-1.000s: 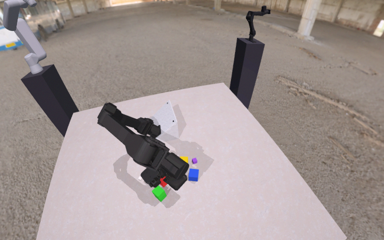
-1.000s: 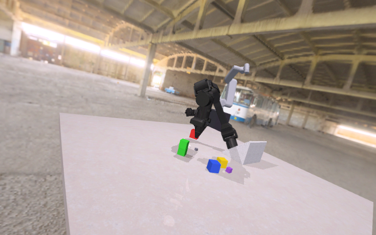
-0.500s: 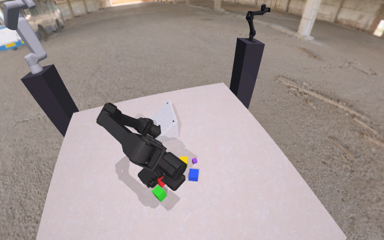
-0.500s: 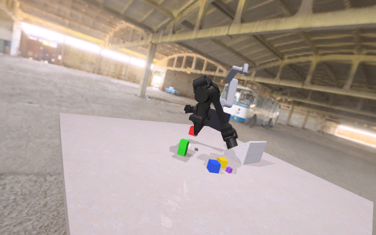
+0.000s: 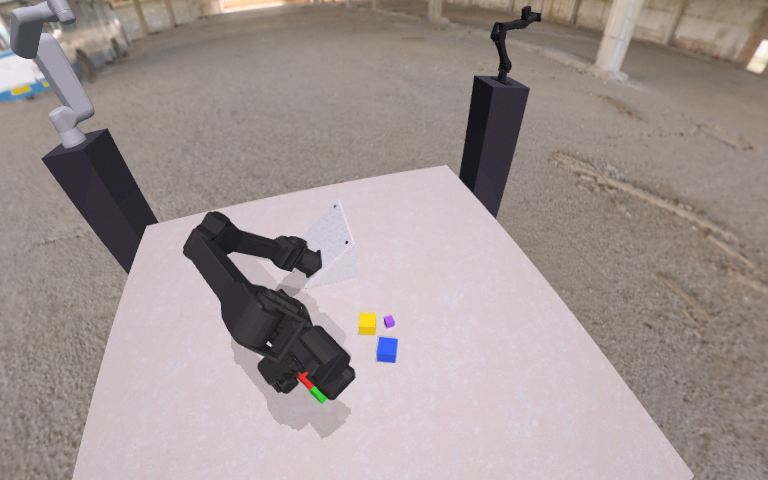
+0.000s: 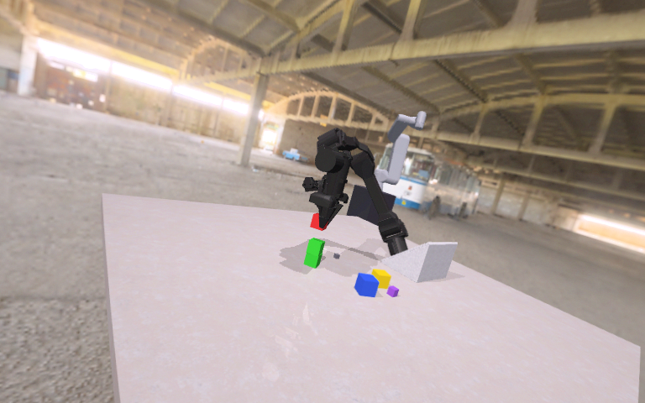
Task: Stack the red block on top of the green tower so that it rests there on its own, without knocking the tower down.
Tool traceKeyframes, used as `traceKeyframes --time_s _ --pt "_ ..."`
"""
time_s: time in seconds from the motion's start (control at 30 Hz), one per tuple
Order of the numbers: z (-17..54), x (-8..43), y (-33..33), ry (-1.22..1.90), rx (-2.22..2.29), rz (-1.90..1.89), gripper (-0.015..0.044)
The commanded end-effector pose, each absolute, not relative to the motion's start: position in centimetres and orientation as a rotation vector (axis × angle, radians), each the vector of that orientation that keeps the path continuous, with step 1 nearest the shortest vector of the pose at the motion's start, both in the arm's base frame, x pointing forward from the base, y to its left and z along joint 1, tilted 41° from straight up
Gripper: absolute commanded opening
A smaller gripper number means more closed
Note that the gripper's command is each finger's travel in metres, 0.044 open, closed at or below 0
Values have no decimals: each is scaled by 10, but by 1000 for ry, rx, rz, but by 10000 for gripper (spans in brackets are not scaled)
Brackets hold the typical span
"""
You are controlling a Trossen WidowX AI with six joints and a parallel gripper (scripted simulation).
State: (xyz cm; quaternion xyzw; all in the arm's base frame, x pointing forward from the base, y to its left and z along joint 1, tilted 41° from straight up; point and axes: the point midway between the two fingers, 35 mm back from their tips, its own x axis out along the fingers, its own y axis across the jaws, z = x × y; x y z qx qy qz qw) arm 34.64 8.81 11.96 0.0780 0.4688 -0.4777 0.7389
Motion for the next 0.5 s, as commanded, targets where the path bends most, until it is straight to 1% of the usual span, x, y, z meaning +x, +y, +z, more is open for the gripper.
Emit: traceKeyframes --time_s 0.0,0.47 --pt "110 342 87 1029 158 -1046 0" --pt "88 345 68 1028 158 -1046 0"
